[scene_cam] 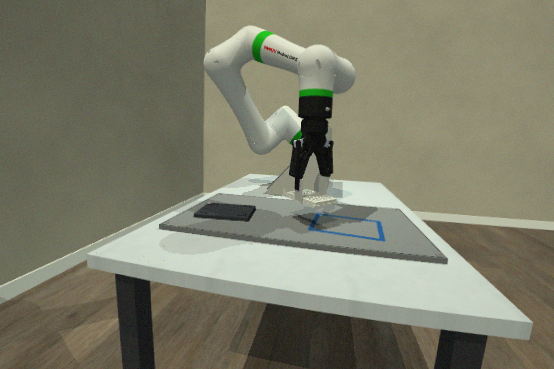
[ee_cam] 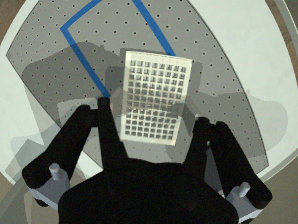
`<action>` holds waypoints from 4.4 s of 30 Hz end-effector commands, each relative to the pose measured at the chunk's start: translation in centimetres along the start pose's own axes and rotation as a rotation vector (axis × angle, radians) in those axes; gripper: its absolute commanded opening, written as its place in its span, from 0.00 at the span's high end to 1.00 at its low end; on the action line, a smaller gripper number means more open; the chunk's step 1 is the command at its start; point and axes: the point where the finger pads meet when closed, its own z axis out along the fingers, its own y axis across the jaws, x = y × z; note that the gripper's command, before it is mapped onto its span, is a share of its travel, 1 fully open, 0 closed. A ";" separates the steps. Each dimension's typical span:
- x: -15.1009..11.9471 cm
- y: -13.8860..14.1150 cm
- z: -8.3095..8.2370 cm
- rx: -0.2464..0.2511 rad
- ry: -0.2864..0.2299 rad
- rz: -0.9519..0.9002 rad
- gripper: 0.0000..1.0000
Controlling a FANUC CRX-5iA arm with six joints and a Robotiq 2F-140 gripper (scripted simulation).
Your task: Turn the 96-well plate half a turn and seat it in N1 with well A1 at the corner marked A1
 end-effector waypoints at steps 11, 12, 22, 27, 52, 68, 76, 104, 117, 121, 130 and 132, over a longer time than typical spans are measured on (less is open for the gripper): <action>-2.9 2.9 -0.2 -0.006 0.005 0.415 1.00; -3.1 3.2 -0.2 -0.006 0.005 0.448 1.00; -5.4 5.5 -0.3 -0.006 0.005 0.596 1.00; -6.1 6.2 -0.3 -0.006 0.005 0.596 1.00; -11.5 11.7 -0.6 -0.006 0.005 0.596 1.00; -14.8 15.0 -0.8 -0.006 0.005 0.596 1.00; -16.2 16.4 -0.8 -0.006 0.005 0.596 1.00; -18.1 18.3 -0.9 -0.004 0.007 1.129 1.00; -18.1 18.3 -0.9 -0.003 0.008 1.496 1.00; -18.1 18.3 -0.9 -0.002 0.008 1.629 1.00; -18.1 18.3 -0.9 -0.002 0.009 1.863 1.00; -18.1 18.3 -0.9 -0.001 0.009 1.929 1.00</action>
